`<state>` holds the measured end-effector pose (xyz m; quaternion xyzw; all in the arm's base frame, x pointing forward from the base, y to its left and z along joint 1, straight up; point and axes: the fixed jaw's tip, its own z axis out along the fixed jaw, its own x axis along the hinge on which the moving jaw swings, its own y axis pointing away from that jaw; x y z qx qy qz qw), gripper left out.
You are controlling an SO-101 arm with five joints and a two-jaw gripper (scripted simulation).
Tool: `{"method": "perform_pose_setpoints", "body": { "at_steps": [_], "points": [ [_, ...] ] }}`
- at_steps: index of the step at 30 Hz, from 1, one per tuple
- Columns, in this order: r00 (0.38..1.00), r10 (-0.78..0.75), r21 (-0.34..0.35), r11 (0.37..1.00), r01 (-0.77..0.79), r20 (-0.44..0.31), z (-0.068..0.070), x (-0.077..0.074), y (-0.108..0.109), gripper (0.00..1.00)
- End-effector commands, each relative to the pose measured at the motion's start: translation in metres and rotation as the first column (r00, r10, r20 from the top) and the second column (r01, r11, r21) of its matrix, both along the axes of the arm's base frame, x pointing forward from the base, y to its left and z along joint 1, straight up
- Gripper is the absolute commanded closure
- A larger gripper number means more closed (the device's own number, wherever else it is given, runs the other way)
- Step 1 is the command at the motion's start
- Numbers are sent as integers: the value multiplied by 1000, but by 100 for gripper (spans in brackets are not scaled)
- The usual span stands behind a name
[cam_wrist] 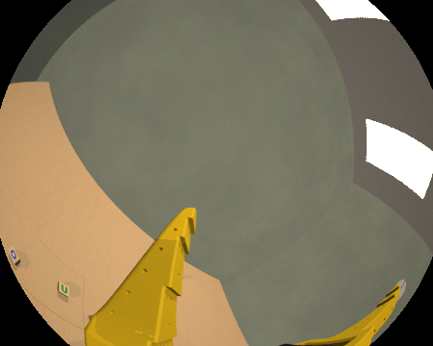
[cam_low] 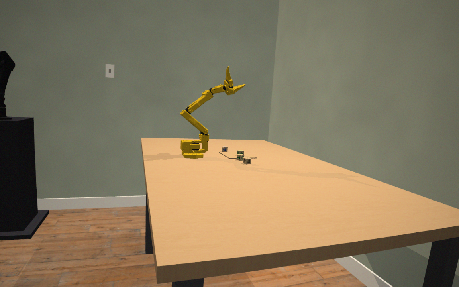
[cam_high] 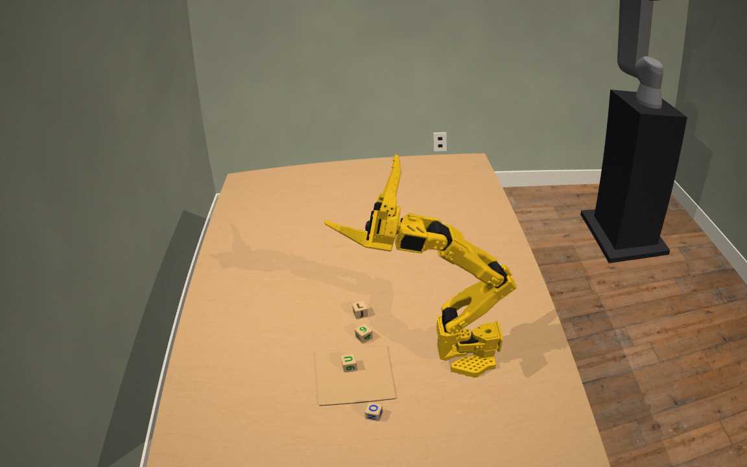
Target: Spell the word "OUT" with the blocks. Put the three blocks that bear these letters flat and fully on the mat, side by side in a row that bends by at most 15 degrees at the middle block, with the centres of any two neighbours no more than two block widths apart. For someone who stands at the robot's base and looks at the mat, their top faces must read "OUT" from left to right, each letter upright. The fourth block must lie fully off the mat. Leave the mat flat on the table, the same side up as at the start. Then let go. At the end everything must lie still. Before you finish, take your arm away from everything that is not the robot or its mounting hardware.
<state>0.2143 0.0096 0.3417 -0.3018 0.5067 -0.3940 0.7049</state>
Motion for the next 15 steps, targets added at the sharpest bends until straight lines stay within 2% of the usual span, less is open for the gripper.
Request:
{"method": "perform_pose_setpoints", "body": {
  "at_steps": [1,9,15],
  "points": [
    [999,-2,13,1000,1,37,10,-7,-1,0],
    [998,13,73,997,-8,-61,-7,-2,-2,0],
    [997,15,82,997,-9,-75,-9,-1,-2,0]
  ]
}}
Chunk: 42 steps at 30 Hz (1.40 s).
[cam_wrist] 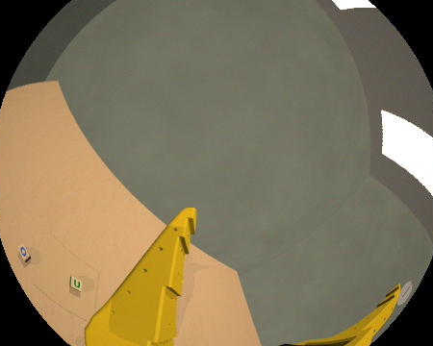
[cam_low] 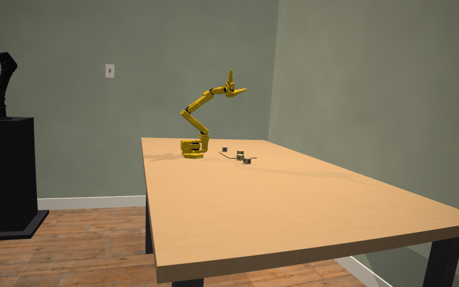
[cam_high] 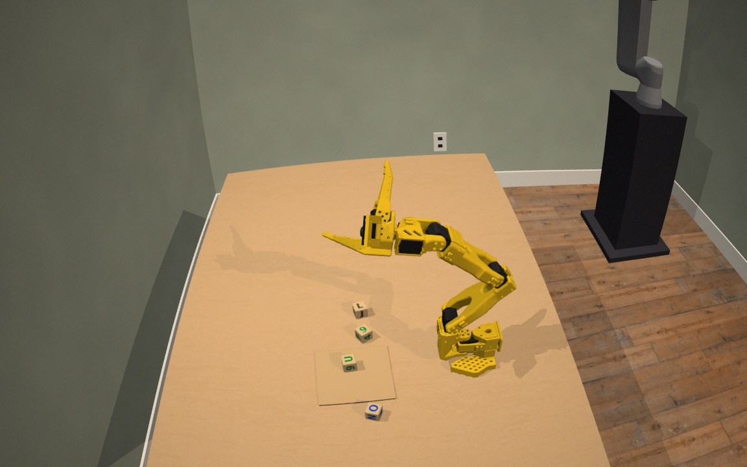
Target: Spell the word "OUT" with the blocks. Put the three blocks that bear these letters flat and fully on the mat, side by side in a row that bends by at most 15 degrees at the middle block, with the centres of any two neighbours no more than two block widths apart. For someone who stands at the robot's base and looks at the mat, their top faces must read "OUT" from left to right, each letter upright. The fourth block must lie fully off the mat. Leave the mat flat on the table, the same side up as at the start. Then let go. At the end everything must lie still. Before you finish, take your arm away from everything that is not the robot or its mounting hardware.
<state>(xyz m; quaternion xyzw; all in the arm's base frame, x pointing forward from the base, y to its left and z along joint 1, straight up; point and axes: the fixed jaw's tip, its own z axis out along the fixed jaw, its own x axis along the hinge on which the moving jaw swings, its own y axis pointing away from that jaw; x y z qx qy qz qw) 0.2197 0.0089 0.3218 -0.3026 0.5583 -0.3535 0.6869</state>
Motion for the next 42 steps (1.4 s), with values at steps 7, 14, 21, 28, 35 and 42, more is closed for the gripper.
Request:
{"method": "perform_pose_setpoints", "body": {
  "at_steps": [7,14,21,28,35,42],
  "points": [
    [1000,1,44,999,0,-12,2,-5,-2,0],
    [997,6,87,996,1,-78,-10,-3,-2,0],
    [996,7,96,995,2,-93,-12,-2,-2,0],
    [983,14,153,988,15,-182,-28,-1,-3,0],
    [981,15,162,987,18,-196,-31,-1,-3,0],
    [966,20,203,979,35,-260,-42,-1,-3,0]
  ]
}}
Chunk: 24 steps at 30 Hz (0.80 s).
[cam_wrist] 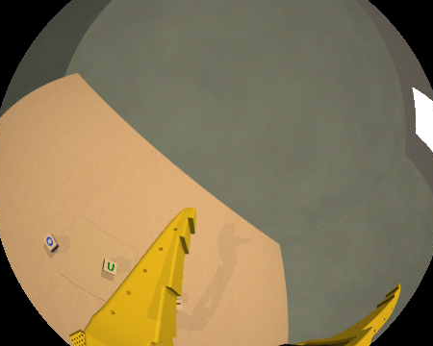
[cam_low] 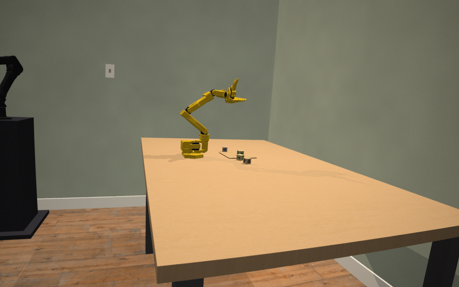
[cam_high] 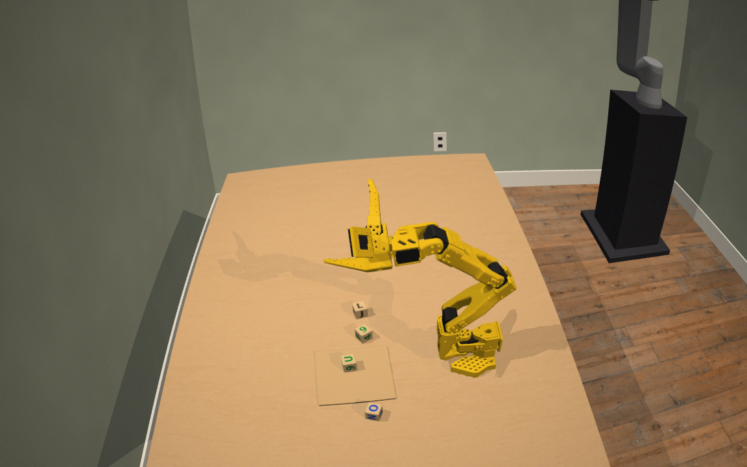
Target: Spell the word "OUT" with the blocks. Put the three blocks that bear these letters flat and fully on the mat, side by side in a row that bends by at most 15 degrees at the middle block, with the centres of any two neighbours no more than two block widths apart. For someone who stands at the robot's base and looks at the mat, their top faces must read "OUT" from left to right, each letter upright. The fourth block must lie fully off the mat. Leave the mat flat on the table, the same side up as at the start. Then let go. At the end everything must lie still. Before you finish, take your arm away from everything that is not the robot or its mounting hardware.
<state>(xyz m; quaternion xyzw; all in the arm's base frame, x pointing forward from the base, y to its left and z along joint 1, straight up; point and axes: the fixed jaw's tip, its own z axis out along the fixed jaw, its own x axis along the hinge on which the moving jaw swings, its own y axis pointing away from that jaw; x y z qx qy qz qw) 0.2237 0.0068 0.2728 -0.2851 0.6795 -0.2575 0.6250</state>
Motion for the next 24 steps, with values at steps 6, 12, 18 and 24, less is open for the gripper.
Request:
{"method": "perform_pose_setpoints", "body": {
  "at_steps": [6,12,18,24],
  "points": [
    [999,-14,60,998,16,-34,-2,-5,-2,0],
    [999,-15,64,998,18,-41,-3,-5,-2,0],
    [993,-23,111,993,36,-115,-16,-7,-2,0],
    [988,-27,133,990,48,-153,-22,-8,-3,0]
  ]
}}
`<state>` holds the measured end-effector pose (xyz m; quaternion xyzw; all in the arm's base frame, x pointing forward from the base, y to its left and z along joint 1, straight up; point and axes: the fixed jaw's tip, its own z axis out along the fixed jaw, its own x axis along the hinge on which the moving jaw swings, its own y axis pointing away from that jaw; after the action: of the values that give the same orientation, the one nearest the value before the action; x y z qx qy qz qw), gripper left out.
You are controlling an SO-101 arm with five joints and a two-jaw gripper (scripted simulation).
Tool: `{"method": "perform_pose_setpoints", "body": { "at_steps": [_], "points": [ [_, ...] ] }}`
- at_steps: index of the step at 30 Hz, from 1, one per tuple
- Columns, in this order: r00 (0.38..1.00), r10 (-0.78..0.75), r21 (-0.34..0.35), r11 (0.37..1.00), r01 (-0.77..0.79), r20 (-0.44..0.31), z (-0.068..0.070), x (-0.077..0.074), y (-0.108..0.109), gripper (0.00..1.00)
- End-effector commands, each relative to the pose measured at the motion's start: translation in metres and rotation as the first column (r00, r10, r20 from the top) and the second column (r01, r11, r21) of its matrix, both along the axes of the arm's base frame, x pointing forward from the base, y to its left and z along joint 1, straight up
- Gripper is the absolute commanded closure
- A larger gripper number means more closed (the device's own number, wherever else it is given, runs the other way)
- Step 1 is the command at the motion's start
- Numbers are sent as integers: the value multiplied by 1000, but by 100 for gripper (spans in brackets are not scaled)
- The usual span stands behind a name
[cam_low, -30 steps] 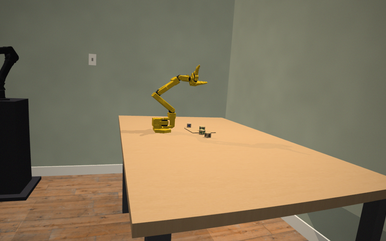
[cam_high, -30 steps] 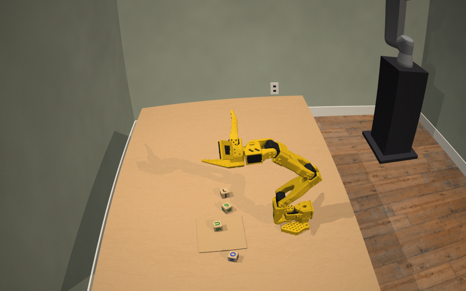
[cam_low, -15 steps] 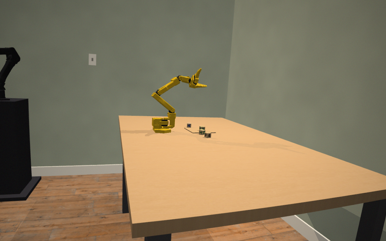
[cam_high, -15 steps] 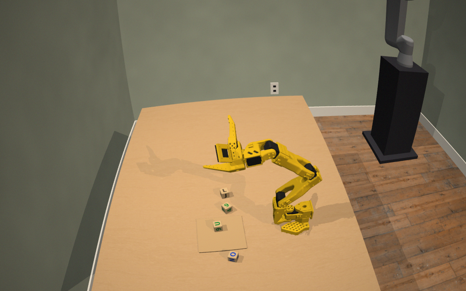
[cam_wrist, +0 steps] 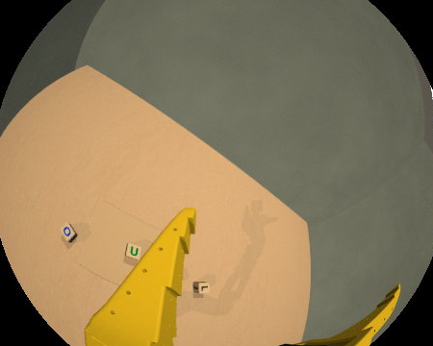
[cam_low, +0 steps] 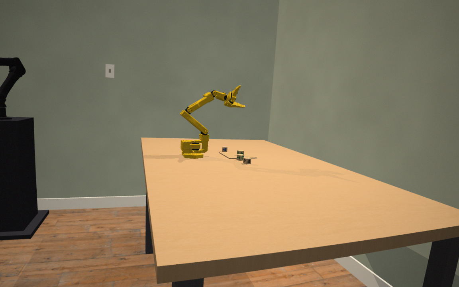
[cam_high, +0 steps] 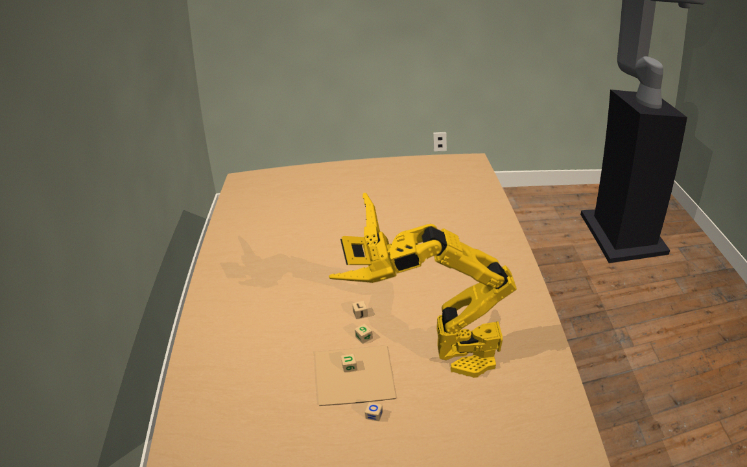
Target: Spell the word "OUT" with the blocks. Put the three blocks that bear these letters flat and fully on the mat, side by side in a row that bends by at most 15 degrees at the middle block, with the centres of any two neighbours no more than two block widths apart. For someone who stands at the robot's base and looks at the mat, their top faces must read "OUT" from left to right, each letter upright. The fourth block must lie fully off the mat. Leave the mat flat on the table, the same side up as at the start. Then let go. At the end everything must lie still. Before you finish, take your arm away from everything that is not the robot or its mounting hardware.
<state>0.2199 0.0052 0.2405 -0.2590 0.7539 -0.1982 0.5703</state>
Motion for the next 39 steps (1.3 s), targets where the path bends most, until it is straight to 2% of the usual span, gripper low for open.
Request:
{"method": "perform_pose_setpoints", "body": {
  "at_steps": [1,6,14,23,31,39],
  "points": [
    [999,-9,15,1000,9,37,10,-4,-1,0],
    [1000,-13,25,1000,12,22,8,-4,-1,0],
    [997,-35,84,996,41,-76,-8,-8,-2,0],
    [994,-40,96,994,49,-97,-12,-9,-2,0],
    [979,-62,149,985,92,-195,-27,-15,-3,0],
    [976,-65,156,983,99,-209,-29,-16,-3,0]
  ]
}}
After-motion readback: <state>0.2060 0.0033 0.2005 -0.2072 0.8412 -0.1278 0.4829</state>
